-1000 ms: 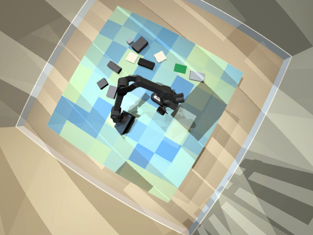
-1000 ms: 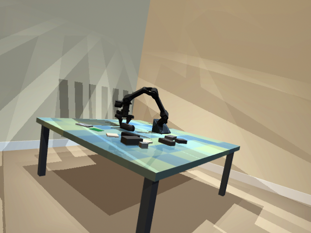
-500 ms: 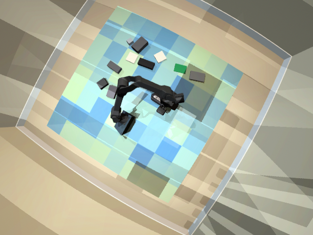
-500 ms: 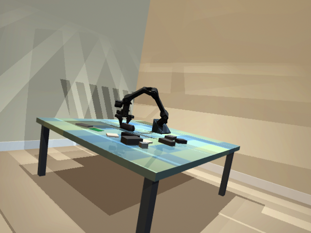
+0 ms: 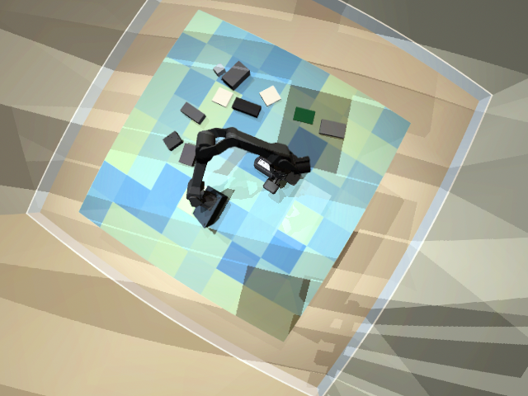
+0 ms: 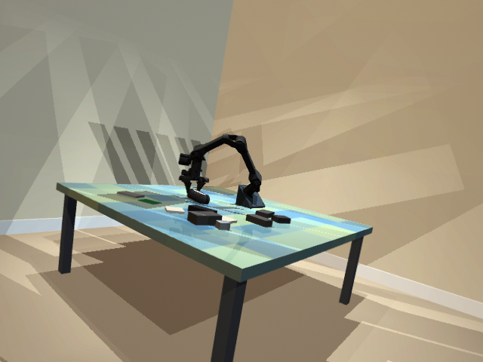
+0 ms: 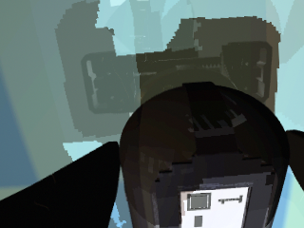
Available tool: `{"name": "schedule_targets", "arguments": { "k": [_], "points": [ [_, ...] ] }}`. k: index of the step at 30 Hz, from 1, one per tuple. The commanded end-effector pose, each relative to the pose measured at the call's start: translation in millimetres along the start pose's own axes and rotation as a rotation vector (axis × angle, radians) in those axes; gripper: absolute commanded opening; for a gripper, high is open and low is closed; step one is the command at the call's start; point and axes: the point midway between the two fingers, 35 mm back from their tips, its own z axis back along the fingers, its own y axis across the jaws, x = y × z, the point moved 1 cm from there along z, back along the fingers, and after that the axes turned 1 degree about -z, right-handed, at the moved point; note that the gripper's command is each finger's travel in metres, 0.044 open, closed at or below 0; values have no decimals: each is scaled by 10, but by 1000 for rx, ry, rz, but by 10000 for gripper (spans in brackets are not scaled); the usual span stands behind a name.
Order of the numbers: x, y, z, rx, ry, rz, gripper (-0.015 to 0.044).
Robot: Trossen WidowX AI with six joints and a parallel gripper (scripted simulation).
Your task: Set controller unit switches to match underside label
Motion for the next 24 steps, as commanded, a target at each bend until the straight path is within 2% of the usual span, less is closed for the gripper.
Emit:
{"name": "schedule_targets", "arguments": {
  "k": [1,24],
  "points": [
    [-21,8,54,2,-2,7,336],
    [-96,5,225,2,-2,6,336]
  ]
}}
